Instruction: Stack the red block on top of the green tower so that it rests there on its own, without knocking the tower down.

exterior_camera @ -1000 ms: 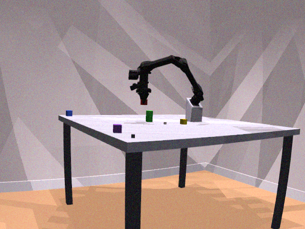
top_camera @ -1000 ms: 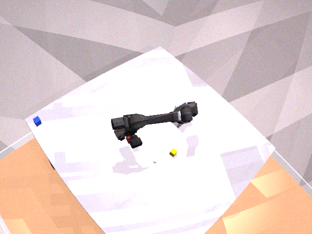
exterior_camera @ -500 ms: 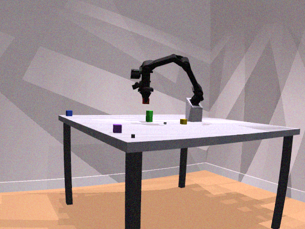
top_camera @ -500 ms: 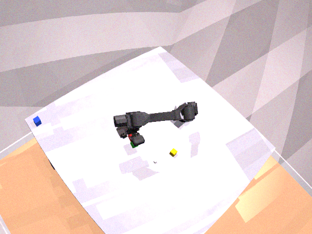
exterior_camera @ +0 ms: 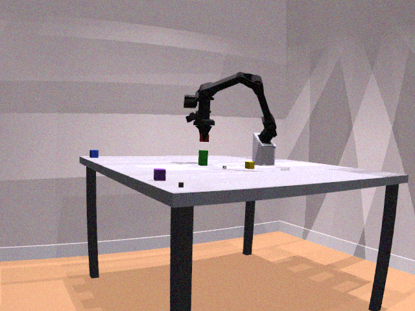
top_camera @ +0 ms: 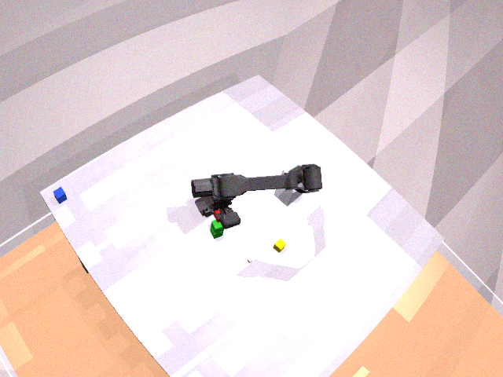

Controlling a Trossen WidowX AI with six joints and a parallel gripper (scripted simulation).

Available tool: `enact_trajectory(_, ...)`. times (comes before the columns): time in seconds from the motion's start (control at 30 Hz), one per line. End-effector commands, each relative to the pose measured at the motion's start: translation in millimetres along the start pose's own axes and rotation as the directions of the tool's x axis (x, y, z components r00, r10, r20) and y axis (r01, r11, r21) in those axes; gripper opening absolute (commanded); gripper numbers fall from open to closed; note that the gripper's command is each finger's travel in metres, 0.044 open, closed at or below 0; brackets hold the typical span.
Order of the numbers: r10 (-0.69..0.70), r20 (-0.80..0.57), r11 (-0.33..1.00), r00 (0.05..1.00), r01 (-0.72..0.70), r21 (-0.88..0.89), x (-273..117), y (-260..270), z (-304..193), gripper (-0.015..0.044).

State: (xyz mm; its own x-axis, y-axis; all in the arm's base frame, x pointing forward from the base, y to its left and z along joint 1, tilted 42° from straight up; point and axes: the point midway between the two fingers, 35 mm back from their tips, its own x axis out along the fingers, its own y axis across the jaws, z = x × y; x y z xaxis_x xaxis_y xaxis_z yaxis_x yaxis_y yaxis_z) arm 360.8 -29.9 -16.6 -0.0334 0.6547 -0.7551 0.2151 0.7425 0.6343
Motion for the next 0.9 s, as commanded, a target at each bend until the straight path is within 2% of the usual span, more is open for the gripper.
enact_trajectory(0.0,-0.001,-0.007,1.000,1.000,0.001,0.001,11.7,-1.0,2.0,0.0000)
enact_trajectory(0.37,0.000,-0.007,1.000,1.000,0.000,0.001,42.2,-0.7,2.2,0.0000)
enact_trajectory(0.87,0.000,-0.007,1.000,1.000,0.000,0.001,42.8,-0.7,2.2,0.0000)
